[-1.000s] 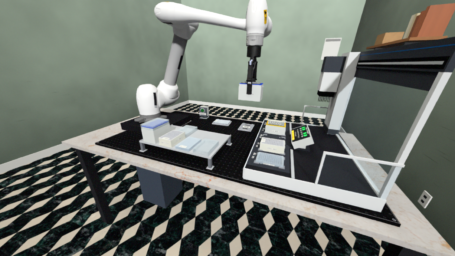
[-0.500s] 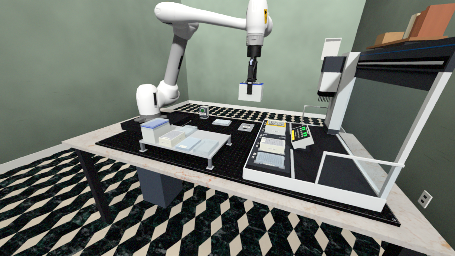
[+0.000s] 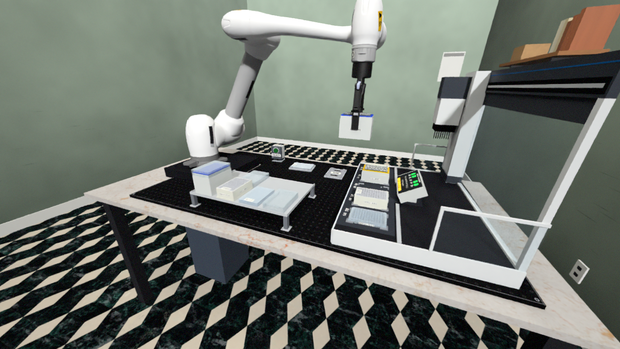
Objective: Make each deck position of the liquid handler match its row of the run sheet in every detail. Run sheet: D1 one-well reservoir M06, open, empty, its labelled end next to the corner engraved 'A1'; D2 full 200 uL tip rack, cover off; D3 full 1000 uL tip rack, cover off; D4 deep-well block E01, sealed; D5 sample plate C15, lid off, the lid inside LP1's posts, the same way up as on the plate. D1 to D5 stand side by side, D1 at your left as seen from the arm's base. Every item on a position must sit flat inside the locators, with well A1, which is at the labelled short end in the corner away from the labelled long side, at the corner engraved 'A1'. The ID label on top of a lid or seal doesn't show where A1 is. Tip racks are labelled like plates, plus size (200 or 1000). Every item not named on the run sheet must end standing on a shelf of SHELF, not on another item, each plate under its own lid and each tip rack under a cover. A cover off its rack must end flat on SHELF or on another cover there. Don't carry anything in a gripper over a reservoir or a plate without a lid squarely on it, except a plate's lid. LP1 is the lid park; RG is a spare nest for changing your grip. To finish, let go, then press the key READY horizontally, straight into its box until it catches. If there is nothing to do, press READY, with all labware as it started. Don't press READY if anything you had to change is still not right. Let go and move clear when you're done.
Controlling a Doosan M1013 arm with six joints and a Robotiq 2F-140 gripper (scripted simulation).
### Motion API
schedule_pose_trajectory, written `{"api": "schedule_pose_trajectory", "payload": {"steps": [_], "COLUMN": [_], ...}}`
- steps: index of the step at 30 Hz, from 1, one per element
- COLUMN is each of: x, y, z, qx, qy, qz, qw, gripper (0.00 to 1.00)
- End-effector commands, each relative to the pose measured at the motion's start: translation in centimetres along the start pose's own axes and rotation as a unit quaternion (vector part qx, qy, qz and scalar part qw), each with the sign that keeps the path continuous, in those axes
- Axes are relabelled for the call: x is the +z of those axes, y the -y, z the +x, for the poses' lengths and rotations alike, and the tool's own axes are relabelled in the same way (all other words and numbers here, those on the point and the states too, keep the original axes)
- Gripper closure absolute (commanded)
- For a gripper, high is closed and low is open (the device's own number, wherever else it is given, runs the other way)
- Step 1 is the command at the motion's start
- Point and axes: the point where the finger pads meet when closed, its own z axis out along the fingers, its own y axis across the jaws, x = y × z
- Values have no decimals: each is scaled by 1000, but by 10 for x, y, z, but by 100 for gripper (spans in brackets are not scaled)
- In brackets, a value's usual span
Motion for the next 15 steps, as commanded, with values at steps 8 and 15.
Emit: {"api": "schedule_pose_trajectory", "payload": {"steps": [8, 15], "x": [-1, -2], "y": [-1, -2], "z": [52, 77], "qx": [0, 0], "qy": [-1, -1], "qz": [0, 0], "qw": [1000, 1000], "gripper": [90, 90]}}
